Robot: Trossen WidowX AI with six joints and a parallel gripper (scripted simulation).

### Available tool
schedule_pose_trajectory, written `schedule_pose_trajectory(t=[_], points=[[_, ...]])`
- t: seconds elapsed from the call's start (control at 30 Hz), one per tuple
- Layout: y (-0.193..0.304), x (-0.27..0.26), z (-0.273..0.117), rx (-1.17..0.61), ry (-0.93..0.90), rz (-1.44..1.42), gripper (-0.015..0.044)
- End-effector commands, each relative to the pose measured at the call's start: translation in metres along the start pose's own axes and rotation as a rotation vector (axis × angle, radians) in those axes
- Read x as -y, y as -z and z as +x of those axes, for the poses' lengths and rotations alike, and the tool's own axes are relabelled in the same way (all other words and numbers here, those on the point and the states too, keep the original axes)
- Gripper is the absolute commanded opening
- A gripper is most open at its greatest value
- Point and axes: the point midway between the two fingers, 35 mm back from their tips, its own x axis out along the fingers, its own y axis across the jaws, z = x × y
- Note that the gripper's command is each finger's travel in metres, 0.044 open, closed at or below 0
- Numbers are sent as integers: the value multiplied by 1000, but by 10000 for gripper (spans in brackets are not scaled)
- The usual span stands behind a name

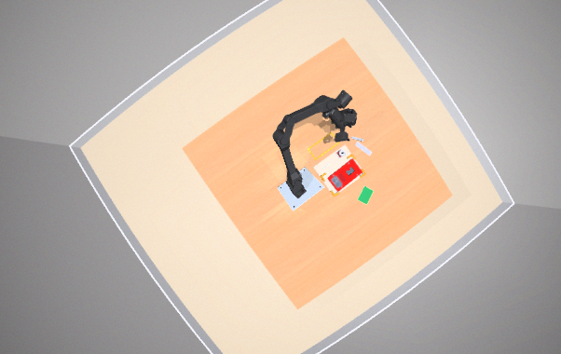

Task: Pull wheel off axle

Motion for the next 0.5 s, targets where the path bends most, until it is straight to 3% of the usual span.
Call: schedule_pose_trajectory(t=[0.0, 0.1, 0.27, 0.47], points=[[1, 0, 2, -10, 0, -11, 374], [8, 8, 28, -146, -14, -154, 300], [26, 25, 73, -414, -151, -419, 300], [43, 43, 111, -613, -481, -641, 300]])
